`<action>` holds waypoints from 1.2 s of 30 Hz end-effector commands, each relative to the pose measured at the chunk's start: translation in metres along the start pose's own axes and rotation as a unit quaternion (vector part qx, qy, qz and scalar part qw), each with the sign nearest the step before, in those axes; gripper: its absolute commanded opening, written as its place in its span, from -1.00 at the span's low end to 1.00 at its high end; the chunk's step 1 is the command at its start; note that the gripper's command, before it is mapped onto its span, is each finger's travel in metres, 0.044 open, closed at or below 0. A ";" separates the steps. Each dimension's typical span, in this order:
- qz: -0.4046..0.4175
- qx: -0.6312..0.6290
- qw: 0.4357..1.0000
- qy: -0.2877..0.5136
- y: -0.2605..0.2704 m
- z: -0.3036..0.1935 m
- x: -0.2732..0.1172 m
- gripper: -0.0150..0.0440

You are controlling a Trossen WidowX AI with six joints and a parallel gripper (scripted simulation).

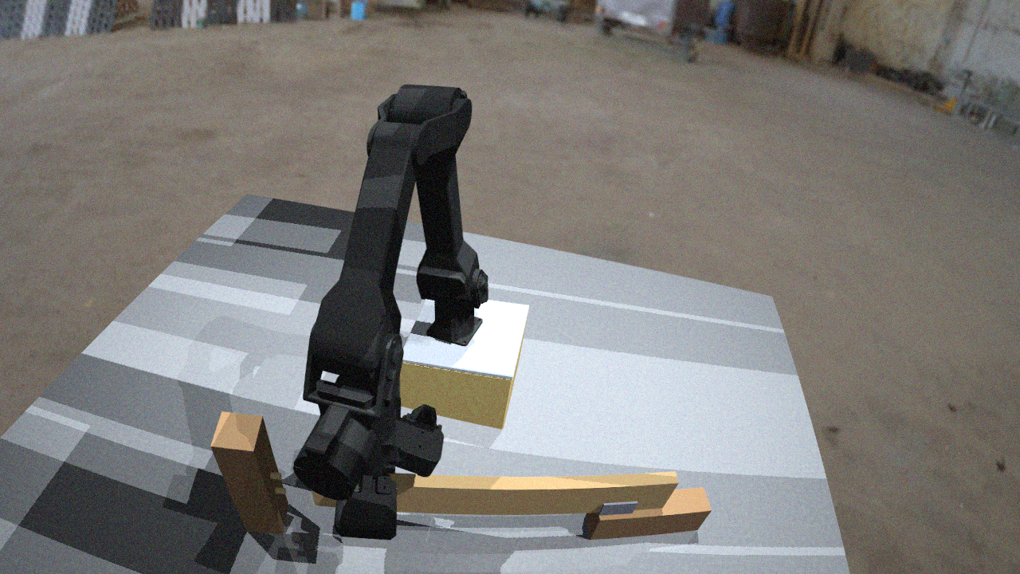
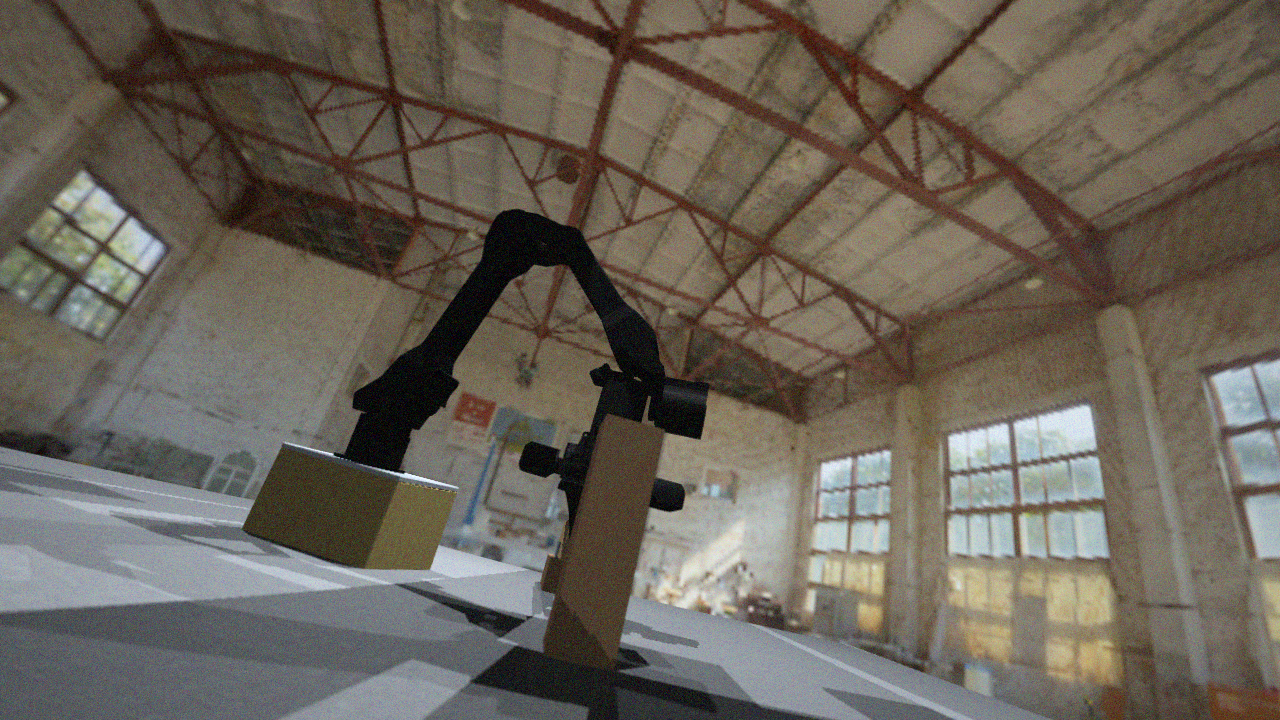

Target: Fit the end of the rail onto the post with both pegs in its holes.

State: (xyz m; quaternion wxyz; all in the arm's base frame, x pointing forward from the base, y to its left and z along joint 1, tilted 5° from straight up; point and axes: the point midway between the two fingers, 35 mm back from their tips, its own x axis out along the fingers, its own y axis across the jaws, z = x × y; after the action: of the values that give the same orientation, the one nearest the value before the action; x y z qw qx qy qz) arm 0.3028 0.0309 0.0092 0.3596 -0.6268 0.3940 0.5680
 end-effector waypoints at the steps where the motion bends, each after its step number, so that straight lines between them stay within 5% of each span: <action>1: -0.007 0.001 1.000 -0.002 -0.003 0.000 -0.002 -0.49; 36: -0.007 0.001 1.000 -0.002 0.000 0.000 -0.001 -0.49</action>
State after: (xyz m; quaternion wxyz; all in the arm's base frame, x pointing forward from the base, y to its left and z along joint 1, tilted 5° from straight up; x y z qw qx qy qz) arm 0.3023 0.0309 0.0082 0.3628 -0.6268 0.3912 0.5678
